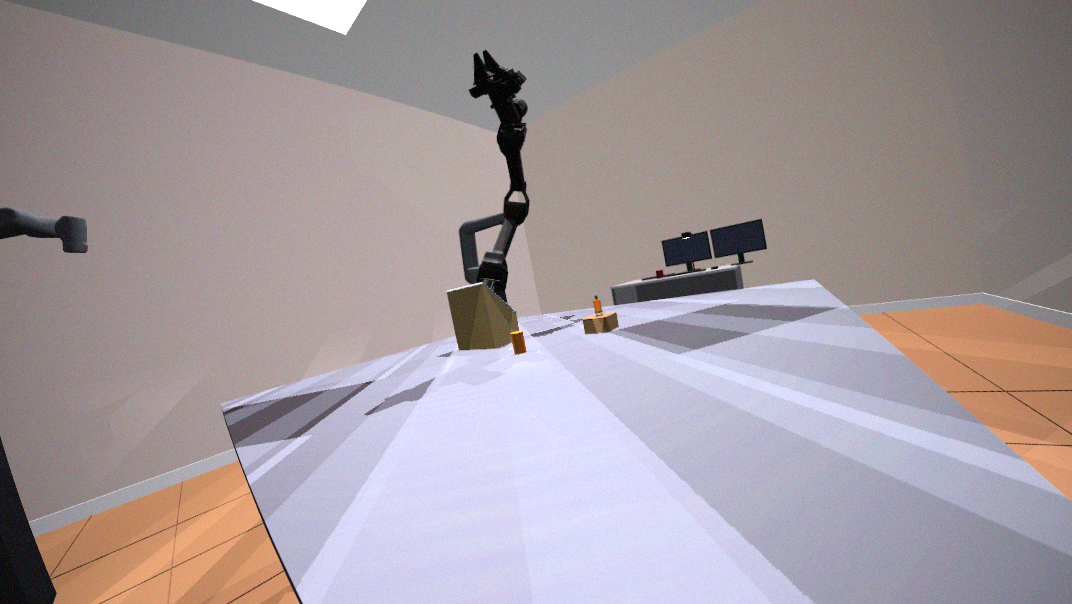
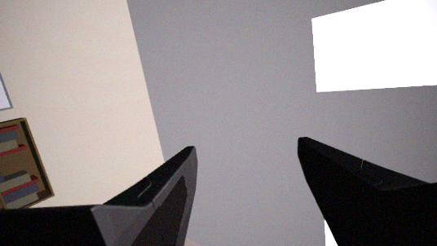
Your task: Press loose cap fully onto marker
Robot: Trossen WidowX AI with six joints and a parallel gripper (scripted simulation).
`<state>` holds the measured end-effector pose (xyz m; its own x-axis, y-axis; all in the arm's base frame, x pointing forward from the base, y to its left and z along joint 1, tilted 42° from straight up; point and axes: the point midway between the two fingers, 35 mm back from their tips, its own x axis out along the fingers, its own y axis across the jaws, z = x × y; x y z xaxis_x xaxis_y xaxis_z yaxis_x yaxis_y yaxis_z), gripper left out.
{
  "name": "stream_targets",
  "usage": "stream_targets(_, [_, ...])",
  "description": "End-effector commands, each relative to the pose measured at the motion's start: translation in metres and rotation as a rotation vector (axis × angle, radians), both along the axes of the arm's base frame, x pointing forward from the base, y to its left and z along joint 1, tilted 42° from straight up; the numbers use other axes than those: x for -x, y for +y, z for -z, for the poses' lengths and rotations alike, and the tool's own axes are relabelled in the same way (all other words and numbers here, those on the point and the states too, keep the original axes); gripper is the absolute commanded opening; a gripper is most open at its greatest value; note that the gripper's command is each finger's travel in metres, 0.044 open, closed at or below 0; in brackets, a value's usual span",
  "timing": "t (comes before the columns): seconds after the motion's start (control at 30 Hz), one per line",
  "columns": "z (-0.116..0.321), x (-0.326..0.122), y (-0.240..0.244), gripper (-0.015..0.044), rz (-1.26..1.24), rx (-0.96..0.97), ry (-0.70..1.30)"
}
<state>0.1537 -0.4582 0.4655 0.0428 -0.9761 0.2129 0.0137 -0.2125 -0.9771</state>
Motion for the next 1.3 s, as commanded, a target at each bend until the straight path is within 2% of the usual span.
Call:
stream_targets(0.0, [0.069,-0.032,-0.015,0.0252,-0.103,-0.183,0.054])
stream_targets(0.3, [0.213,-0.080,-0.010,0.0252,-0.287,-0.587,0.132])
stream_targets(0.57, [0.338,-0.101,0.037,0.0252,-0.411,-0.995,0.169])
stream_targets(0.93, [0.474,-0.092,0.157,0.0252,-0.467,-1.636,0.168])
stream_targets(1.1, [0.511,-0.074,0.226,0.0252,-0.420,-1.955,0.146])
stream_targets(1.27, [0.529,-0.056,0.295,0.0252,-0.307,-2.289,0.107])
